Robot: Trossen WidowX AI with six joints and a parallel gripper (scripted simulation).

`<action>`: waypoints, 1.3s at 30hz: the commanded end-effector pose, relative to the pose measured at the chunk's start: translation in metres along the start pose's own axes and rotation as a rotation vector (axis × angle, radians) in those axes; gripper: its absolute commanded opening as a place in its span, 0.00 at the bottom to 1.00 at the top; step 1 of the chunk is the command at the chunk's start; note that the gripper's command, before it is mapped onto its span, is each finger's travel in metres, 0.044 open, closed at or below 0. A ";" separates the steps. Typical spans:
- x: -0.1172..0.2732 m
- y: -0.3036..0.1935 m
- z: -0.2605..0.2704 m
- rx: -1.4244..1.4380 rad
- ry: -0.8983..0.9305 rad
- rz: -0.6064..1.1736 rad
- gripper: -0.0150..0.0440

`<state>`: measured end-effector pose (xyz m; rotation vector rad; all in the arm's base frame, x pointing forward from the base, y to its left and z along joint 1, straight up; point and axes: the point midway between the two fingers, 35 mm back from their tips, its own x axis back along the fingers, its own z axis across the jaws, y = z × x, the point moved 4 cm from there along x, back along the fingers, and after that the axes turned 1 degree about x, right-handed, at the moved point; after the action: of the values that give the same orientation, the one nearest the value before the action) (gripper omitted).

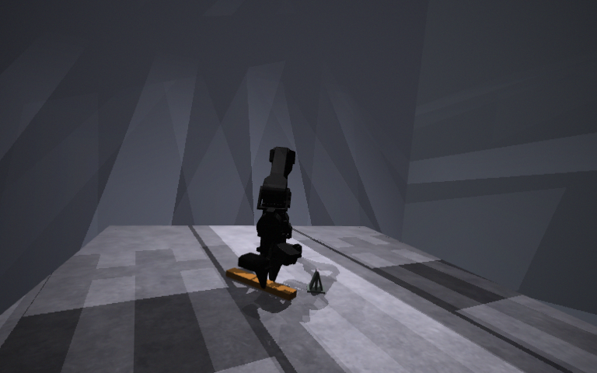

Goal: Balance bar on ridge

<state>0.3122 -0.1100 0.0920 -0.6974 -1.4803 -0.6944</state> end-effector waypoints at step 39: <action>0.104 0.000 0.000 0.004 -0.006 -0.009 0.25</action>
<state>0.3111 -0.1096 0.1872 -0.6973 -1.4738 -0.6933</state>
